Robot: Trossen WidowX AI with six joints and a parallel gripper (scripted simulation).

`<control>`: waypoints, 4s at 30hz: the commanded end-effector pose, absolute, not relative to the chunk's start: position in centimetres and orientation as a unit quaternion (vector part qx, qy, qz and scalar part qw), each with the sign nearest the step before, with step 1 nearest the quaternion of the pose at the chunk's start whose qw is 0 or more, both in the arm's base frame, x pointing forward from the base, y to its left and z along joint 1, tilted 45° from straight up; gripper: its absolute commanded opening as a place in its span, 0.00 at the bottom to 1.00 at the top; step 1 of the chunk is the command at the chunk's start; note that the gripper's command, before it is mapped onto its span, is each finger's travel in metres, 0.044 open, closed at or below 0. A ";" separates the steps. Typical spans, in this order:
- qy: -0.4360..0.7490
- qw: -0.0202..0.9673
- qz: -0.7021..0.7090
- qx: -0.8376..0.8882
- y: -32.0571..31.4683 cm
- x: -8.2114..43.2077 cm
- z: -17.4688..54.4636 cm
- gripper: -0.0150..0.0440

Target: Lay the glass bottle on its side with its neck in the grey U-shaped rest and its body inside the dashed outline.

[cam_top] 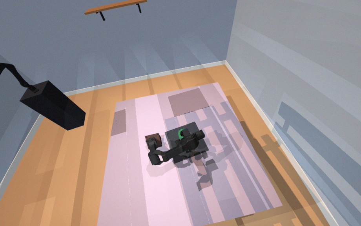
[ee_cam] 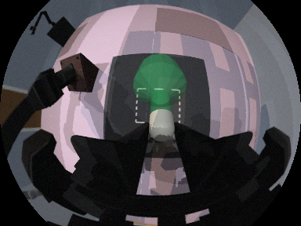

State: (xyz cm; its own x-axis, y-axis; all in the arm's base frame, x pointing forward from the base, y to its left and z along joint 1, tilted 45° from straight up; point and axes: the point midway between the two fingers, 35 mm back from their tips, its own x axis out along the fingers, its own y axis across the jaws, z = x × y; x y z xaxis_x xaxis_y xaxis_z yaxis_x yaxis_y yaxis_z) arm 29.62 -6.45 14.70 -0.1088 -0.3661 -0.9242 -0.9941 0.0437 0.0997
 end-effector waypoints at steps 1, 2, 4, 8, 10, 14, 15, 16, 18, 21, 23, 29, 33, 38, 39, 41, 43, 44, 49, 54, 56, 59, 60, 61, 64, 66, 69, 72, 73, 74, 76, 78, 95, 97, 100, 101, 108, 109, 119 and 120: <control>0.619 0.374 0.416 -0.552 -7.3 29.5 14.7 0.46; 0.618 0.375 0.416 -0.552 -7.4 29.5 14.7 0.46; 0.617 0.376 0.417 -0.552 -7.7 29.5 14.8 0.46; 0.616 0.378 0.417 -0.552 -8.3 29.4 14.8 0.46; 0.615 0.379 0.417 -0.552 -8.5 29.4 14.8 0.46; 0.614 0.381 0.417 -0.552 -9.1 29.4 14.9 0.46; 0.613 0.381 0.417 -0.552 -9.2 29.4 14.9 0.46; 0.613 0.382 0.417 -0.552 -9.4 29.4 14.9 0.46; 0.612 0.383 0.417 -0.552 -9.6 29.3 14.9 0.46; 0.612 0.385 0.416 -0.552 -10.0 29.3 14.9 0.46; 0.611 0.386 0.416 -0.552 -10.3 29.3 14.9 0.46; 0.610 0.388 0.415 -0.552 -10.6 29.2 14.8 0.46; 0.610 0.390 0.415 -0.552 -10.9 29.2 14.8 0.46; 0.609 0.392 0.414 -0.552 -11.2 29.2 14.8 0.46; 0.609 0.392 0.413 -0.552 -11.3 29.2 14.8 0.46; 0.609 0.393 0.413 -0.551 -11.4 29.1 14.8 0.46; 0.609 0.394 0.413 -0.551 -11.5 29.1 14.7 0.46; 0.609 0.394 0.412 -0.551 -11.6 29.1 14.7 0.46; 0.609 0.396 0.411 -0.551 -11.9 29.1 14.7 0.46; 0.609 0.397 0.410 -0.551 -12.2 29.1 14.6 0.46; 0.609 0.398 0.409 -0.551 -12.4 29.0 14.6 0.46; 0.609 0.399 0.409 -0.550 -12.6 29.0 14.5 0.46; 0.609 0.399 0.409 -0.550 -12.6 29.0 14.5 0.46; 0.609 0.399 0.408 -0.550 -12.7 29.0 14.5 0.46; 0.610 0.400 0.408 -0.550 -12.9 29.0 14.5 0.46; 0.610 0.400 0.407 -0.550 -13.0 29.0 14.4 0.46; 0.610 0.401 0.406 -0.549 -13.2 29.0 14.4 0.46; 0.611 0.401 0.406 -0.549 -13.4 28.9 14.3 0.46; 0.611 0.402 0.405 -0.549 -13.5 28.9 14.3 0.46; 0.611 0.402 0.405 -0.549 -13.5 28.9 14.3 0.46; 0.611 0.402 0.405 -0.549 -13.7 28.9 14.3 0.46; 0.611 0.403 0.404 -0.548 -13.8 28.9 14.2 0.46; 0.614 0.406 0.400 -0.546 -14.5 28.8 13.9 0.46; 0.615 0.406 0.400 -0.545 -14.5 28.8 13.9 0.46; 0.615 0.407 0.399 -0.545 -14.6 28.8 13.9 0.46; 0.615 0.407 0.399 -0.545 -14.6 28.8 13.9 0.46; 0.616 0.407 0.398 -0.544 -14.6 28.8 13.8 0.46; 0.617 0.407 0.398 -0.544 -14.6 28.8 13.7 0.46; 0.618 0.406 0.395 -0.545 -14.7 28.8 13.6 0.46; 0.618 0.406 0.395 -0.545 -14.8 28.8 13.6 0.46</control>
State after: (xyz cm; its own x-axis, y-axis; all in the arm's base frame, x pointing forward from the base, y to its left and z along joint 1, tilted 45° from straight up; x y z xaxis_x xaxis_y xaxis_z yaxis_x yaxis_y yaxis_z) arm 28.73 -14.90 13.93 -0.0776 -0.3567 -0.9310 -0.9944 0.0949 0.0465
